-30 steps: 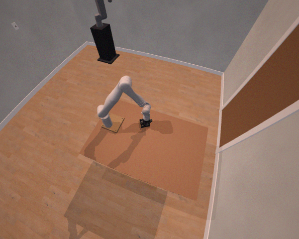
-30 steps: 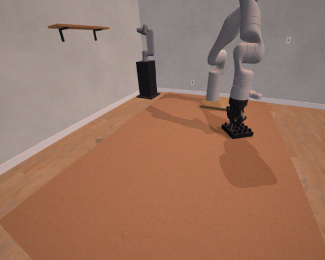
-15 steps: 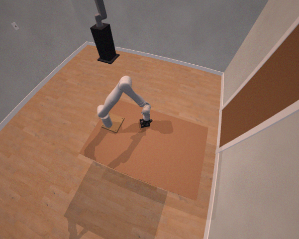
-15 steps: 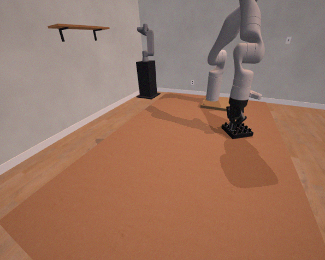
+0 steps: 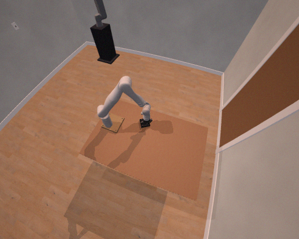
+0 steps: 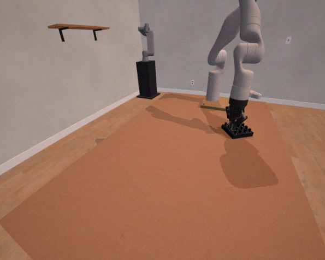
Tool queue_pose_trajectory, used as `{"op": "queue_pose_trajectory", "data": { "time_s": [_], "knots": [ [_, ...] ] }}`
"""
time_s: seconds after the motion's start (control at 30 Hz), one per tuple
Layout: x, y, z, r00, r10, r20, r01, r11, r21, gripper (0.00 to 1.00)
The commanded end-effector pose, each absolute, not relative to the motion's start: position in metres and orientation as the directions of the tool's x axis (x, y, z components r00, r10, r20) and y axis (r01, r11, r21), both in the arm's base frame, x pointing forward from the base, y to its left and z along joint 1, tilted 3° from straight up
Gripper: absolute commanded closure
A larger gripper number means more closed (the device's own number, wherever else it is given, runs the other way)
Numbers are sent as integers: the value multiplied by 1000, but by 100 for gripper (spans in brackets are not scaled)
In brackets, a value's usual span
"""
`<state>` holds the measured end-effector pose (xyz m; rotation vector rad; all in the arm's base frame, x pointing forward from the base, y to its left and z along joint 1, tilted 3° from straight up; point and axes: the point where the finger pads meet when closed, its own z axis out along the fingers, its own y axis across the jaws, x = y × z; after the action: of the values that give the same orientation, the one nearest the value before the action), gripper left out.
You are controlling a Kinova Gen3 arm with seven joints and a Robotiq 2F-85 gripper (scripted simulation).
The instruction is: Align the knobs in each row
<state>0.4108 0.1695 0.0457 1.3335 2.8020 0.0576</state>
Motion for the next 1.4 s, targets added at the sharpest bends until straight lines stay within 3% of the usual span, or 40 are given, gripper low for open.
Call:
{"op": "queue_pose_trajectory", "data": {
  "time_s": [0.0, 0.93, 1.37],
  "knots": [
    [411, 170, 46, -644, 764, -18, 763, 644, 51, 92],
    [411, 170, 46, -902, 431, -38, 430, 902, 39, 92],
    [411, 170, 46, -991, 125, -48, 124, 992, 25, 92]
  ]
}}
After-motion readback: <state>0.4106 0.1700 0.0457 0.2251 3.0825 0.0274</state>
